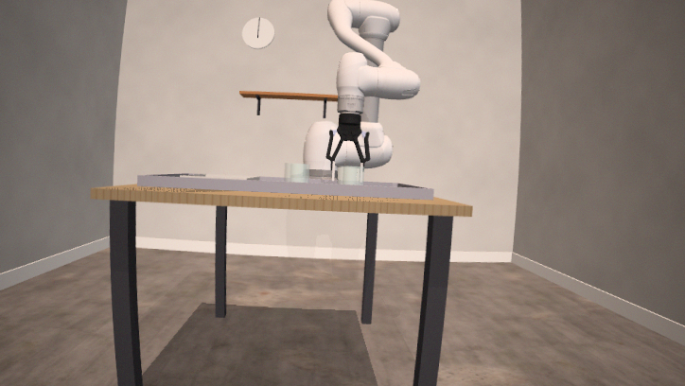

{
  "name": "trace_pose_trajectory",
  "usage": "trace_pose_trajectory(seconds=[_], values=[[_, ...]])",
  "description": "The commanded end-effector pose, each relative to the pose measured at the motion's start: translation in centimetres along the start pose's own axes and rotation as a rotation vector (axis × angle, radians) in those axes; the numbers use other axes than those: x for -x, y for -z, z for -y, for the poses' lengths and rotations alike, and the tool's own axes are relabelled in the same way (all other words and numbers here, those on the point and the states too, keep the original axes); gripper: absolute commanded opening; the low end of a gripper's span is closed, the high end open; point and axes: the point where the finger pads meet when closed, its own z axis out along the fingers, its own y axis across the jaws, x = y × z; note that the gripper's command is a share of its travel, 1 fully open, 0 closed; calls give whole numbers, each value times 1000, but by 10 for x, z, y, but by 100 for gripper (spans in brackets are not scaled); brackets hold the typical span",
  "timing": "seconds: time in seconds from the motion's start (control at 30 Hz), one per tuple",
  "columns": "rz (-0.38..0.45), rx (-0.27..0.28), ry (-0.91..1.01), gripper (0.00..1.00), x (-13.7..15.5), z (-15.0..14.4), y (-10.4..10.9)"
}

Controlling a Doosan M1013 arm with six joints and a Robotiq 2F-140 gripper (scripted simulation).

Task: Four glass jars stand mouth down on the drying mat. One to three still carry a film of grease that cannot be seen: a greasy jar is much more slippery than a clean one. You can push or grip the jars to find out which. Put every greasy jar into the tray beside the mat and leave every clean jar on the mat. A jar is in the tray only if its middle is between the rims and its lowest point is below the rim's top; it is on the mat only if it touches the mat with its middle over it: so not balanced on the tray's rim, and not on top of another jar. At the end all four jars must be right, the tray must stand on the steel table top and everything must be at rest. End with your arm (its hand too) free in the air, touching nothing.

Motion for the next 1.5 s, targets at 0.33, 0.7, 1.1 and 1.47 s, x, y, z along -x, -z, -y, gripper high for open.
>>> trace_pose_trajectory(seconds=[0.33, 0.7, 1.1, 1.47], values=[[0, 0, 0, 55, 0, 0, 0], [0, 0, 0, 52, 0, 0, 0], [0, 0, 0, 52, 0, 0, 0], [0, 0, 0, 49, 0, 0, 0]])
